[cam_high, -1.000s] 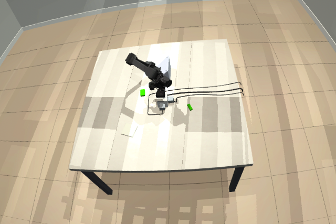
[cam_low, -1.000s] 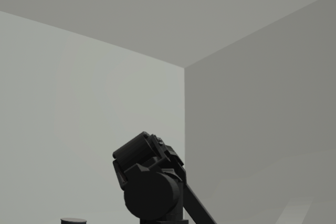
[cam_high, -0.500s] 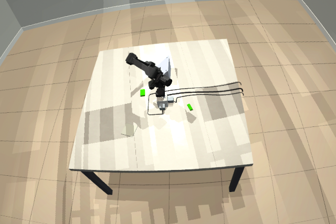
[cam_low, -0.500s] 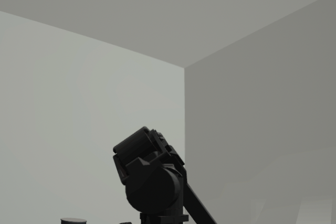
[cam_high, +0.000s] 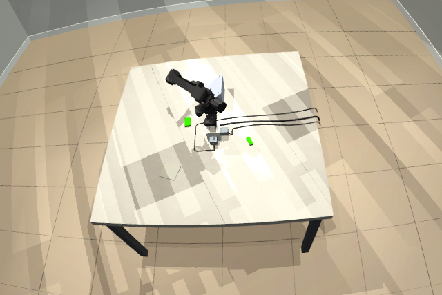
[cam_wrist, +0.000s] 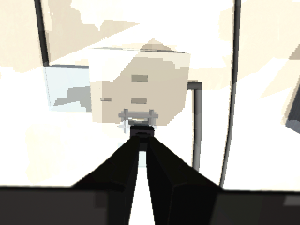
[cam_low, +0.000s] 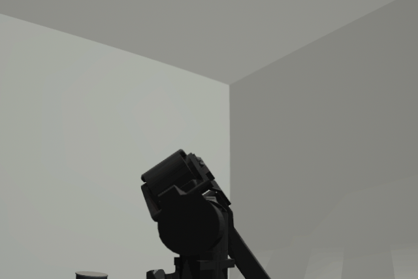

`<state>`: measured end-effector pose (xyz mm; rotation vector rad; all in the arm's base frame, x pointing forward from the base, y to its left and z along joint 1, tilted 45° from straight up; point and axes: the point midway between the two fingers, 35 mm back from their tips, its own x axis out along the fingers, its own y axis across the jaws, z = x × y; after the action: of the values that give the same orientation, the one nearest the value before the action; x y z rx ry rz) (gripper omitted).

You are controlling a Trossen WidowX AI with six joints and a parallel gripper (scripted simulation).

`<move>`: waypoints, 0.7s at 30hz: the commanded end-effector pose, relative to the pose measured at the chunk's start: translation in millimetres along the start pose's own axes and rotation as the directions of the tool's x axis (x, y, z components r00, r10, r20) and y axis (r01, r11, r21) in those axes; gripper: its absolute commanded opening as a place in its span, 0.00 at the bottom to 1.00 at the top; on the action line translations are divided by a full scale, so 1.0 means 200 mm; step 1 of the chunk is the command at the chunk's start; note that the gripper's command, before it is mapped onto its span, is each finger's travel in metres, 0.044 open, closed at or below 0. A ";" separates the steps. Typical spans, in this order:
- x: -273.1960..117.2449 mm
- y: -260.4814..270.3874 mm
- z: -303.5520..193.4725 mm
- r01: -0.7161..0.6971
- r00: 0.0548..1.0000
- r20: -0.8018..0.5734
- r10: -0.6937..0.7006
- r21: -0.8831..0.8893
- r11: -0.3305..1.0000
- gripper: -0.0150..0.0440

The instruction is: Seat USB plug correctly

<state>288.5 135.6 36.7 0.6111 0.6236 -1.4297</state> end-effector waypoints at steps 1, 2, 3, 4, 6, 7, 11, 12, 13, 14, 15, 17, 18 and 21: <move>-0.02 0.00 0.00 -0.002 1.000 -0.005 0.002 0.004 1.000 0.25; -0.03 0.00 0.00 -0.002 1.000 -0.005 0.002 0.004 1.000 0.25; -0.03 0.00 0.00 -0.002 1.000 -0.005 0.002 0.004 1.000 0.25; -0.03 0.00 0.00 -0.002 1.000 -0.005 0.002 0.004 1.000 0.25; -0.04 0.00 0.00 -0.002 1.000 -0.005 0.002 0.004 1.000 0.25; -0.04 0.00 0.00 -0.002 1.000 -0.005 0.002 0.004 1.000 0.25; -0.06 0.00 0.00 -0.002 1.000 -0.005 0.002 0.004 1.000 0.25; -0.06 0.00 0.00 -0.002 1.000 -0.005 0.002 0.004 1.000 0.25; -0.06 0.00 0.00 -0.002 1.000 -0.005 0.002 0.004 1.000 0.25; -0.06 0.00 0.00 -0.002 1.000 -0.005 0.002 0.004 1.000 0.25; -0.06 0.00 0.00 -0.002 1.000 -0.005 0.002 0.004 1.000 0.25; -0.06 0.00 0.00 -0.002 1.000 -0.004 0.002 -0.002 1.000 0.25; -0.06 0.00 0.00 -0.002 1.000 -0.003 0.002 -0.012 1.000 0.25; -0.05 0.00 0.00 -0.001 1.000 -0.002 0.001 -0.058 0.998 0.25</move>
<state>288.5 143.2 43.9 0.5954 0.6389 -1.4182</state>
